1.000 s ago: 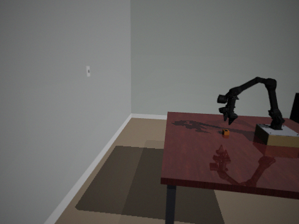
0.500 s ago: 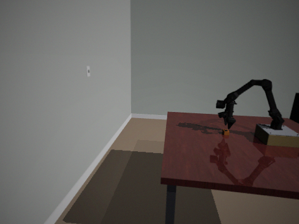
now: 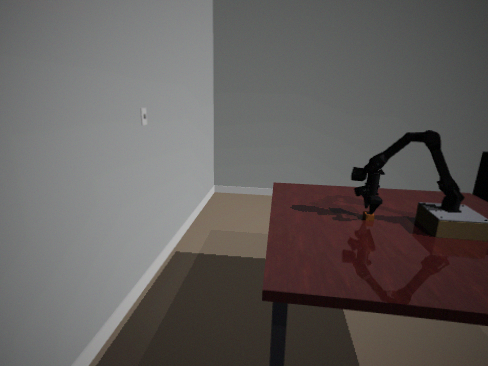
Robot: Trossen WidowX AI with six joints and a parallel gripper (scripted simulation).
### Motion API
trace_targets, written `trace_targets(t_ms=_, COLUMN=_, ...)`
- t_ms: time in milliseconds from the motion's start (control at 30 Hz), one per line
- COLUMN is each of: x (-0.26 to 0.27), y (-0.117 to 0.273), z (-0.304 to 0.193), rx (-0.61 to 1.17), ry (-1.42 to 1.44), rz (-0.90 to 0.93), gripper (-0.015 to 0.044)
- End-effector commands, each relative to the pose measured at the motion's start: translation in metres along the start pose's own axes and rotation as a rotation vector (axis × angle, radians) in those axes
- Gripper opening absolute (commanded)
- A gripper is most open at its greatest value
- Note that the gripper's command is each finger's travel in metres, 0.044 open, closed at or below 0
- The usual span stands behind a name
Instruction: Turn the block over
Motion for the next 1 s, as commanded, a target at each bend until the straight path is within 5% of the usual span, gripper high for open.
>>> trace_targets(t_ms=0, x=0.000, y=-0.010, z=-0.002, rx=0.010, ry=0.000, rz=-0.001, gripper=0.0440)
trace_targets(t_ms=400, x=0.000, y=-0.027, z=-0.003, rx=0.010, ry=0.000, rz=-0.001, gripper=0.0440)
trace_targets(t_ms=600, x=0.000, y=-0.027, z=-0.003, rx=0.010, ry=0.000, rz=-0.001, gripper=0.0282)
trace_targets(t_ms=967, x=0.000, y=-0.027, z=-0.003, rx=0.010, ry=0.000, rz=-0.001, gripper=0.0209)
Point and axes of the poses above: the point midway between the two fingers, 35 mm back from their tips, its own y axis back along the fingers, its own x axis across the jaws, z = x × y, the point moved 8 cm from there along y, back along the fingers, and after that the axes turned 4 degrees about -y, right-handed, at the moved point
